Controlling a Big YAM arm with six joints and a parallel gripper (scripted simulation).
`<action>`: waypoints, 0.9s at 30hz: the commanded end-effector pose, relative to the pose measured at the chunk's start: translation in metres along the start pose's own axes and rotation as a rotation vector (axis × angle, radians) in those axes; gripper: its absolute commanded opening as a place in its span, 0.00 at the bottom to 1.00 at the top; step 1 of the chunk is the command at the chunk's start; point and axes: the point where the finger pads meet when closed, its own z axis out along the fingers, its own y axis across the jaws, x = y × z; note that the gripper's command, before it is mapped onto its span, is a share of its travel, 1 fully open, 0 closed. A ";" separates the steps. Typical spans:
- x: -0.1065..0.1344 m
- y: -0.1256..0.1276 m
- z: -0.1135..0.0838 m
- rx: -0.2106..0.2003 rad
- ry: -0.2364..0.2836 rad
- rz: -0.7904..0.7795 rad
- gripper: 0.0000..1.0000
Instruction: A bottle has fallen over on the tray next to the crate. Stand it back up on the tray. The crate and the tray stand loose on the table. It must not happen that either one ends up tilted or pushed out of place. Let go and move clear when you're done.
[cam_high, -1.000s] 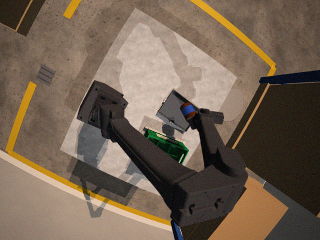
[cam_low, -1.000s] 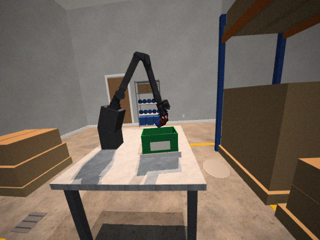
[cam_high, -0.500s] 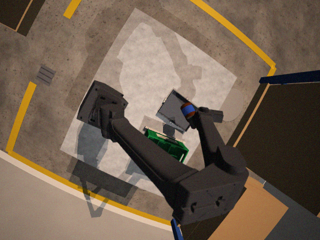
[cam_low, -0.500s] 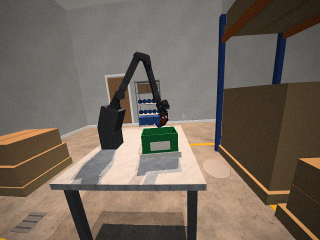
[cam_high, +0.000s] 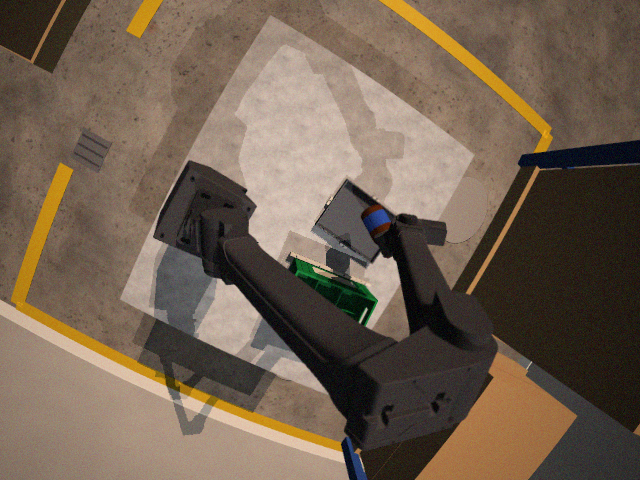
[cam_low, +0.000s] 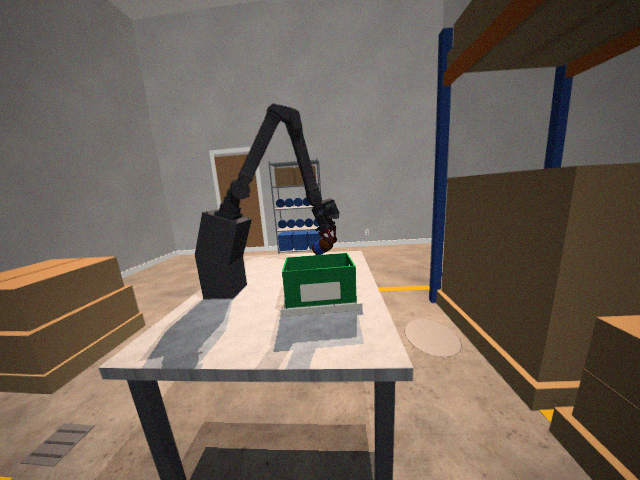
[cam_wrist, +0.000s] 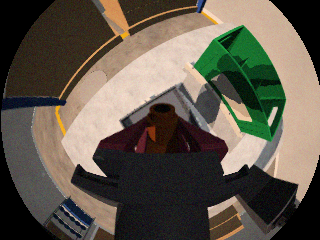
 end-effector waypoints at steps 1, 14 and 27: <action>0.005 0.004 0.000 -0.013 -0.005 -0.012 0.00; 0.005 0.004 0.000 -0.013 -0.005 -0.012 0.00; 0.007 0.005 0.000 -0.014 -0.008 -0.017 0.00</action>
